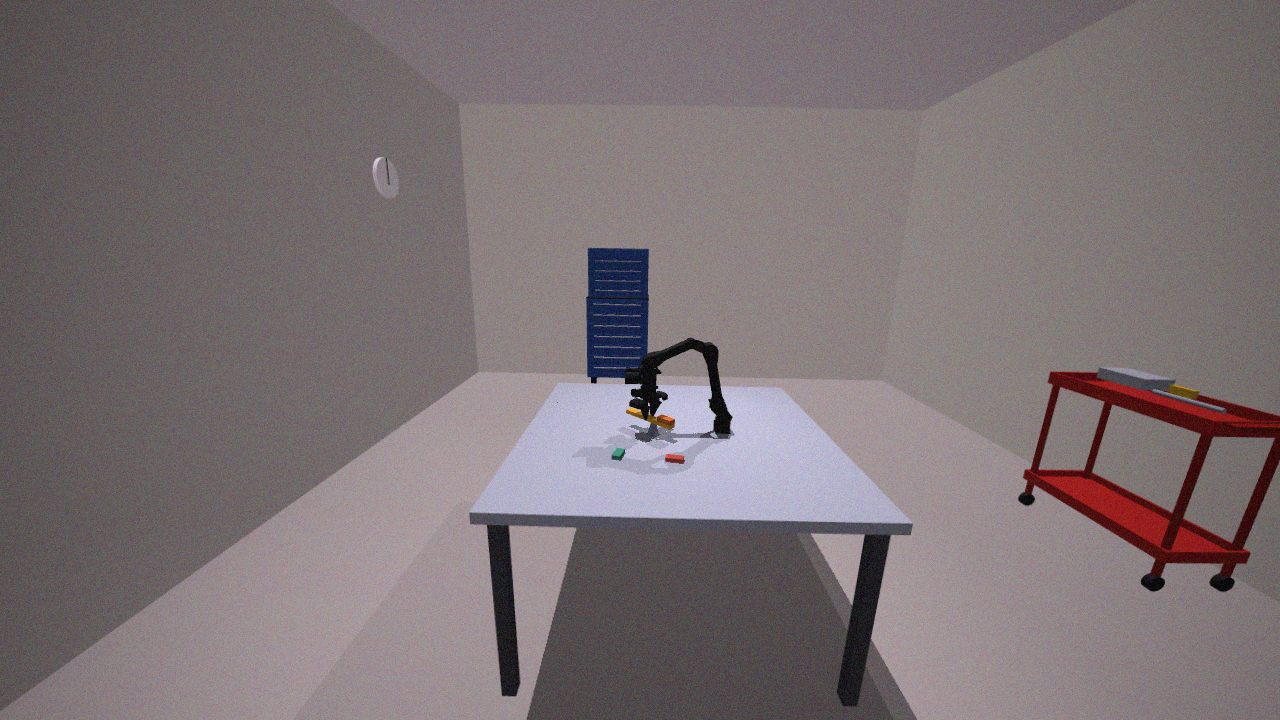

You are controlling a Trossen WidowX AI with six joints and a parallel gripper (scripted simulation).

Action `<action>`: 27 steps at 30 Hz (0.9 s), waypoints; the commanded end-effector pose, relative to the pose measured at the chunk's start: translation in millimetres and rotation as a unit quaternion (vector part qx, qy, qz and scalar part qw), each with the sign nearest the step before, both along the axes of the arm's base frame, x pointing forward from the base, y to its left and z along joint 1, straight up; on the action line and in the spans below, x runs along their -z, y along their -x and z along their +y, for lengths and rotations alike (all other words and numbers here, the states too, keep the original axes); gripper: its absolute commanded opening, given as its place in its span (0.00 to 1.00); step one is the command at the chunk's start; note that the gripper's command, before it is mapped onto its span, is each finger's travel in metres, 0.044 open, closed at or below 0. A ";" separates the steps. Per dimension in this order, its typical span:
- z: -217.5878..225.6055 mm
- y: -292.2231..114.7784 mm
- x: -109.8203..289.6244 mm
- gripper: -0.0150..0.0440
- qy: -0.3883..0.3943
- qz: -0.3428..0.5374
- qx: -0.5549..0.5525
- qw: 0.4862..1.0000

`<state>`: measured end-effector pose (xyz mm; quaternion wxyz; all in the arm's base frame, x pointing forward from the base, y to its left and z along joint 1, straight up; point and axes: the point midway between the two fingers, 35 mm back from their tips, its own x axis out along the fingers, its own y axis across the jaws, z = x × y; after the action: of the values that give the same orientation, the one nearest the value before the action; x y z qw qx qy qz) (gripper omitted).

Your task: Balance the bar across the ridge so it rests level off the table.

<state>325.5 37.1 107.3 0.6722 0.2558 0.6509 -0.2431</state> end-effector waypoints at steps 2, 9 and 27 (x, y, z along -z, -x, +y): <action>0.0 0.0 0.0 0.57 0.000 0.000 0.000 1.000; 0.0 0.0 0.0 0.61 0.000 0.000 0.000 1.000; 0.3 -2.7 -61.8 1.00 0.000 0.000 0.000 1.000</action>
<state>325.0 37.0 133.6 0.6657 0.2525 0.6574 -0.2467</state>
